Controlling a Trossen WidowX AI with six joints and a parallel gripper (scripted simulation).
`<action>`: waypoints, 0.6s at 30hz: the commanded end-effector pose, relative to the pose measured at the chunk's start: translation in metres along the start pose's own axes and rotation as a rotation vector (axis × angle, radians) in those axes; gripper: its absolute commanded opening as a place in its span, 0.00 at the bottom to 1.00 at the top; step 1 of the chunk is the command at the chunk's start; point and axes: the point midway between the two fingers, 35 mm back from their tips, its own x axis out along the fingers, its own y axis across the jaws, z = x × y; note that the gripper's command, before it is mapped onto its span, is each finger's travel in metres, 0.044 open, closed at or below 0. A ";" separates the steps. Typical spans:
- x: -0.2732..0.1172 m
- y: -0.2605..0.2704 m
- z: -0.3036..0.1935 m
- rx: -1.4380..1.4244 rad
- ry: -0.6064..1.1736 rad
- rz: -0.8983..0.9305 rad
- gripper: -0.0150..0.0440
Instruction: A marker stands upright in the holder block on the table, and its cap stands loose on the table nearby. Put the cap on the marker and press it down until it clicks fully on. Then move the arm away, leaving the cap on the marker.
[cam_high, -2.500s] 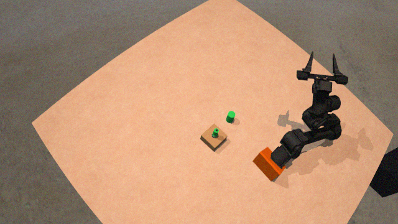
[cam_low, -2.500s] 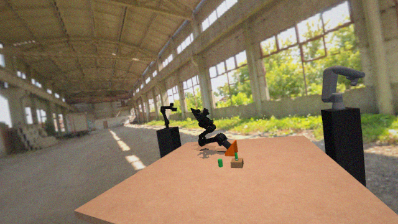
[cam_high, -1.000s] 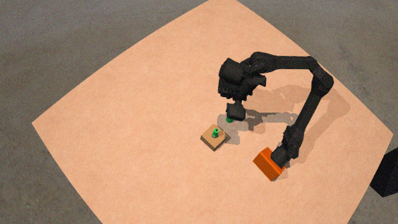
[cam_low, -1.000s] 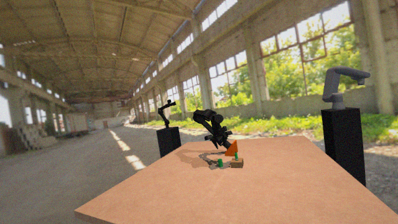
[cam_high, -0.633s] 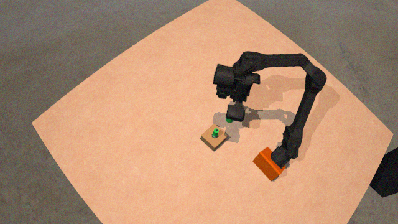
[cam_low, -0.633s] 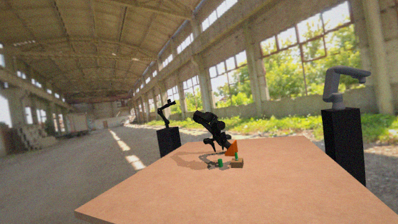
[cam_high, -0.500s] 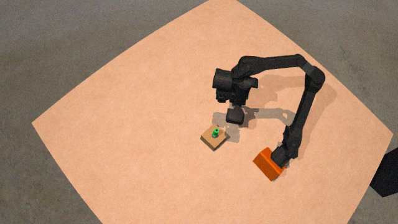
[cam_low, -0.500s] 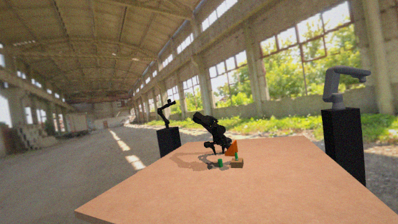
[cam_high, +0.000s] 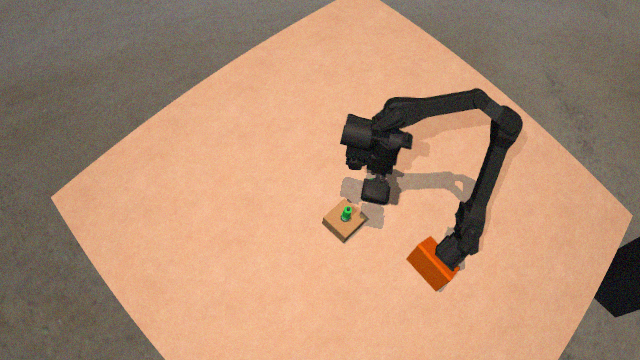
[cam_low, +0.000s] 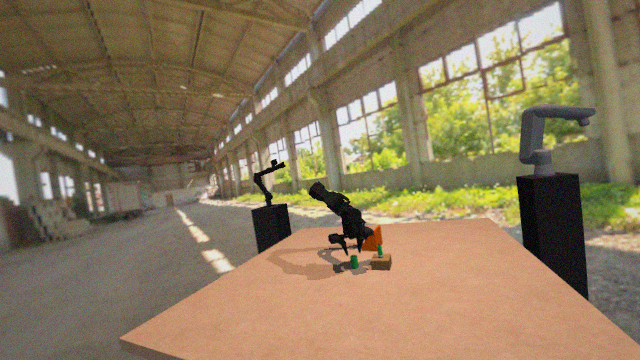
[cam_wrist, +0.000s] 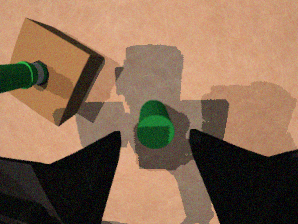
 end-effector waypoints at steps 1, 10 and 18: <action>0.007 -0.001 0.000 -0.003 0.001 -0.003 0.68; 0.021 -0.001 0.000 -0.003 0.001 -0.004 0.68; 0.034 -0.001 -0.001 -0.003 0.001 -0.005 0.68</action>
